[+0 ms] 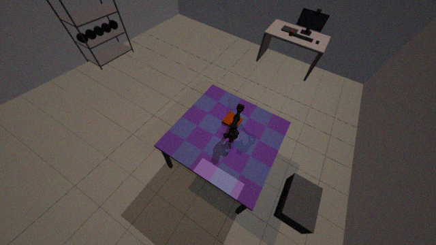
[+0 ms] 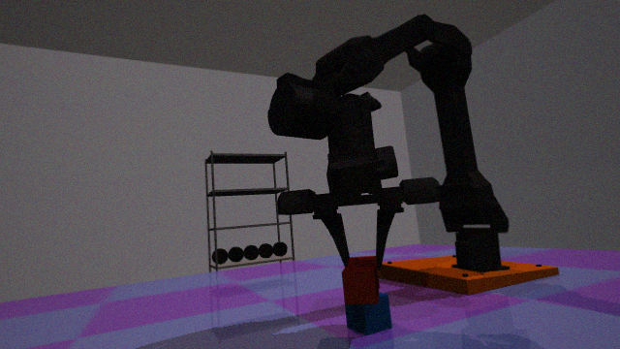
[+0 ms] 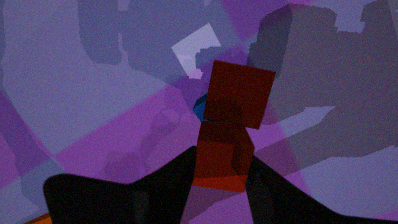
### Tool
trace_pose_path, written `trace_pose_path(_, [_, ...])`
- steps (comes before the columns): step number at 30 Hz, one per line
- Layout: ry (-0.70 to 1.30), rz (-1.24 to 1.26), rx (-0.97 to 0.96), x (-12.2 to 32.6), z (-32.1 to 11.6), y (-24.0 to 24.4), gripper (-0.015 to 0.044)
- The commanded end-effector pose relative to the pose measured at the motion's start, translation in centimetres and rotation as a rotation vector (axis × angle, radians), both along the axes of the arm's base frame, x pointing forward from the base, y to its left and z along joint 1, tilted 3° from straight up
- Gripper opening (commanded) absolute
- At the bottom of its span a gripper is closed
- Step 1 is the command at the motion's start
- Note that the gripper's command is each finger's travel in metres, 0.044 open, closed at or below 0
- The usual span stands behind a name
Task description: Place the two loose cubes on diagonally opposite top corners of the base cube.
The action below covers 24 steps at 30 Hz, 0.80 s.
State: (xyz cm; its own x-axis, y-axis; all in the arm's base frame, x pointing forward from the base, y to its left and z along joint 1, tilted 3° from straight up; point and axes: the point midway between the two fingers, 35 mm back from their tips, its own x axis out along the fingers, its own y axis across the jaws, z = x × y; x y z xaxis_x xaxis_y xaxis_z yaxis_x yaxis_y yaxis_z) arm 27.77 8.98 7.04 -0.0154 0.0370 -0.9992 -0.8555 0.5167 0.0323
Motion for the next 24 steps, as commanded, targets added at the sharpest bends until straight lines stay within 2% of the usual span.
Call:
trace_pose_path(1, [0.006,-0.006,0.003,-0.15,-0.17,0.04,0.0105])
trace_pose_path(22, [0.006,-0.008,0.003,-0.16,-0.31,0.04,0.0105])
trace_pose_path(24, [0.006,-0.008,0.003,-0.16,-0.31,0.04,0.0157])
